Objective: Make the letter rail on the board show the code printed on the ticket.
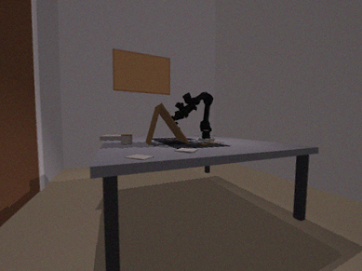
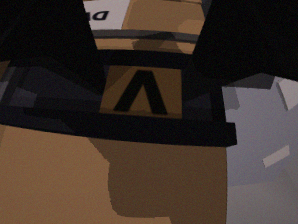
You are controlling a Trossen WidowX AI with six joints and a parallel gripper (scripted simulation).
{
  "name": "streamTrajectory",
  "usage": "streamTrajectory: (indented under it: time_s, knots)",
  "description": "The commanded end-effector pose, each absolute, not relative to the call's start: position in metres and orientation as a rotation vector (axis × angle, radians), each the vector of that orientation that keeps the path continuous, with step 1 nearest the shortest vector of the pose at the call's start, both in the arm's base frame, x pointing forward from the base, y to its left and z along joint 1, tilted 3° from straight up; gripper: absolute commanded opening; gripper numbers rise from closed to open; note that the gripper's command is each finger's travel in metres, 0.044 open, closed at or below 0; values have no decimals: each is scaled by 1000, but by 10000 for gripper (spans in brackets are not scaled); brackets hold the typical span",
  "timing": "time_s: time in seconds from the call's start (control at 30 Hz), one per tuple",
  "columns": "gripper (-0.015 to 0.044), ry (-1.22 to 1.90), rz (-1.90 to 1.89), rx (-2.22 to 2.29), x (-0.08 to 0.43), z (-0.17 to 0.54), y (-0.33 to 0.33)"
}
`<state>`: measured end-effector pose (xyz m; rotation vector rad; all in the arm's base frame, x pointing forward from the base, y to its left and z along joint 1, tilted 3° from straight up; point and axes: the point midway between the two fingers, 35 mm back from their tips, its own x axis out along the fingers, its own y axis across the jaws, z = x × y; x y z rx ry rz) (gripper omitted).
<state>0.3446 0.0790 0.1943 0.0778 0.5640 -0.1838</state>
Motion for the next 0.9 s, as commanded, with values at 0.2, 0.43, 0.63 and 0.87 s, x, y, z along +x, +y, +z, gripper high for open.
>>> streamTrajectory:
  time_s: [0.2,0.43,0.63,0.87]
  knots:
    - [0,566,-179,75,342,193,72]
    - [0,566,-179,74,342,193,68]
    - [0,566,-179,74,341,193,64]
    - [0,566,-179,74,340,193,60]
